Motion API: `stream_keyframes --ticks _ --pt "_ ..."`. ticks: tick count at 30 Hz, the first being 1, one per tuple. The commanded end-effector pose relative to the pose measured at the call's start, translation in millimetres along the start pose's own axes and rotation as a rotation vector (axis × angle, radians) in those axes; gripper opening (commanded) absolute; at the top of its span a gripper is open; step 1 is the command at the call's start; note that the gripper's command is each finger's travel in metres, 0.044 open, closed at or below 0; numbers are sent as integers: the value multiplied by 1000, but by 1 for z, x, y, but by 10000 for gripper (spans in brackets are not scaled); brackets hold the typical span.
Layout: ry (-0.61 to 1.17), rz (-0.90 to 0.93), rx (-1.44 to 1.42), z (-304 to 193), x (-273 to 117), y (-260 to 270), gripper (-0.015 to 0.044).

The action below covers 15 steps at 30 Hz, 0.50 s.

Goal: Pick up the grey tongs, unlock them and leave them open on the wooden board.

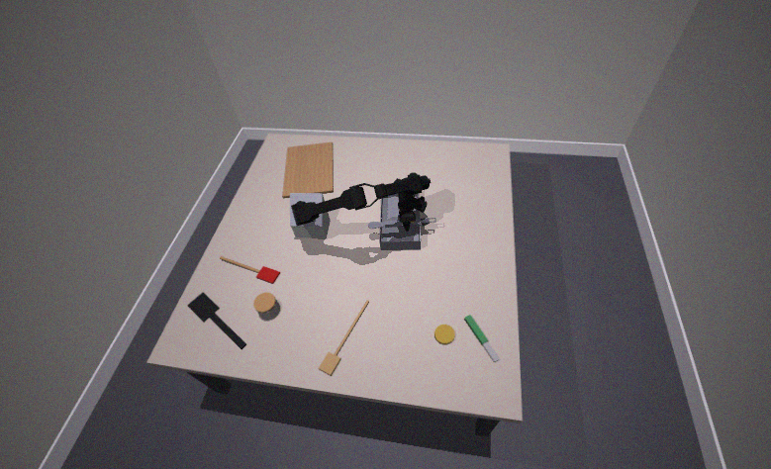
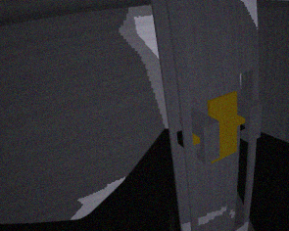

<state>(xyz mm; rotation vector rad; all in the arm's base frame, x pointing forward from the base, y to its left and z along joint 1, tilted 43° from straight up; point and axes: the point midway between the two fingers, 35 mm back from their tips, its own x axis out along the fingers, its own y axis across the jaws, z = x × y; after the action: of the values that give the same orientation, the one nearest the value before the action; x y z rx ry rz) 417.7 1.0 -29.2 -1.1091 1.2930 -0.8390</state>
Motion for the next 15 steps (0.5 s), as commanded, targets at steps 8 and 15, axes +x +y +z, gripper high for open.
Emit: stream_keyframes --ticks 8,15 --pt "-37 10 63 2 -62 -33 -150" --pt "-37 10 63 2 -62 -33 -150"
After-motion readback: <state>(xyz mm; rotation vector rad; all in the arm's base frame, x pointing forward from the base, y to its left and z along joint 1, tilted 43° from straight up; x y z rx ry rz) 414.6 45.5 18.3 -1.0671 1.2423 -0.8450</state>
